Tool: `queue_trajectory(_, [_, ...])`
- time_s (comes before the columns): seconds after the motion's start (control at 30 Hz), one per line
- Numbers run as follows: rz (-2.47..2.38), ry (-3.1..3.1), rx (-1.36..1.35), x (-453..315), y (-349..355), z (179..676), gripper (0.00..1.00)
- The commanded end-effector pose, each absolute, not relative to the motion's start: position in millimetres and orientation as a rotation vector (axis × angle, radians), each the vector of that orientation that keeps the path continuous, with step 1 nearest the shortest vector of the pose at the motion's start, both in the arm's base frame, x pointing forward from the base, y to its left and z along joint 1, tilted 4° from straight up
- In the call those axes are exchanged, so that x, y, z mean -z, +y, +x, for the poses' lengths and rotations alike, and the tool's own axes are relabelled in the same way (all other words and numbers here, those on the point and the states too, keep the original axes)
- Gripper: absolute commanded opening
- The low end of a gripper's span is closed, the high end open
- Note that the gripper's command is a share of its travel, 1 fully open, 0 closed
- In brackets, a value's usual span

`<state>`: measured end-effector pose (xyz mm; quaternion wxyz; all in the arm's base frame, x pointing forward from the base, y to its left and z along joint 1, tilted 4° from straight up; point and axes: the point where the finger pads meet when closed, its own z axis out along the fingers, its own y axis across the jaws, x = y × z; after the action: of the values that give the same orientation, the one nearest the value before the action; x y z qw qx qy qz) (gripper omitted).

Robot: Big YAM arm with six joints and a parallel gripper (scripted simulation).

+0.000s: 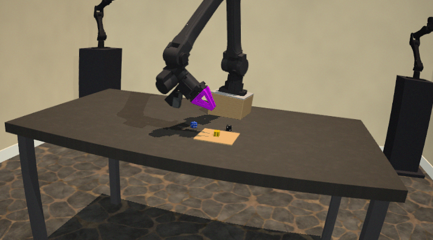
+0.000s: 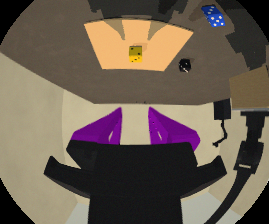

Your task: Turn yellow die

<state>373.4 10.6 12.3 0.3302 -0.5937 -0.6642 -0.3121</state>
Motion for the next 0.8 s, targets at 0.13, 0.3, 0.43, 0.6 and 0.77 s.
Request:
queue_trajectory(0.13, [-1.55,-1.735,0.804,-21,9,377,0.34])
queue_trajectory(0.3, [-1.576,-1.832,0.715,-25,20,373,0.34])
queue_trajectory(0.43, [-1.681,-2.003,0.458,-25,35,366,0.34])
queue_trajectory(0.6, [-1.862,-2.183,0.241,-33,46,367,0.34])
queue_trajectory(0.77, [-2.051,-2.304,0.148,-48,53,373,0.34])
